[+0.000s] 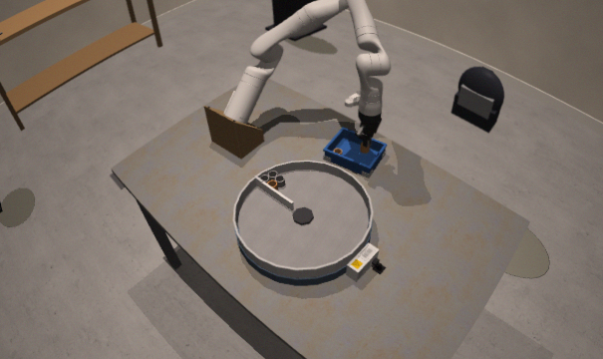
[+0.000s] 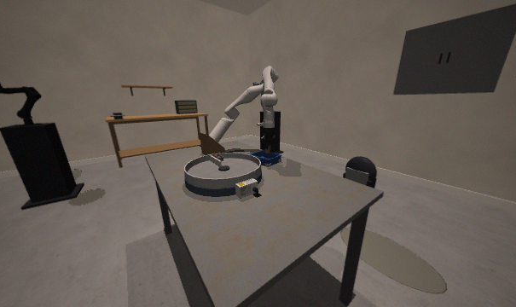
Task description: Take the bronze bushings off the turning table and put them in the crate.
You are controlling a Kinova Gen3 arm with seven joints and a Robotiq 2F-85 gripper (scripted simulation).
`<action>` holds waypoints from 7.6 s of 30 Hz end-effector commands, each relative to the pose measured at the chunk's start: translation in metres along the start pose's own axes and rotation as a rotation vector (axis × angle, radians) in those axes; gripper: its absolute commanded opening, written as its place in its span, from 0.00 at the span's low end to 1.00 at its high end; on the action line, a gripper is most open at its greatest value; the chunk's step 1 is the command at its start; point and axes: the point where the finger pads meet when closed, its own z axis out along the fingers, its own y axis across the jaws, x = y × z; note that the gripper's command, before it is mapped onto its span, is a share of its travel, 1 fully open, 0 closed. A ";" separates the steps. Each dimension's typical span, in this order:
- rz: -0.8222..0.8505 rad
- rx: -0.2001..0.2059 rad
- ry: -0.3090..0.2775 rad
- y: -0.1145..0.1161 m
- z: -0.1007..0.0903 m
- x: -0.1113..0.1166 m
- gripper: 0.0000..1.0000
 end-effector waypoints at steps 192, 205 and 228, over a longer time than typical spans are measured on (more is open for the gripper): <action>-0.001 0.001 -0.002 0.001 0.077 -0.001 0.16; -0.001 0.001 -0.002 0.001 0.077 -0.001 0.16; -0.001 0.001 -0.002 0.001 0.072 -0.001 0.16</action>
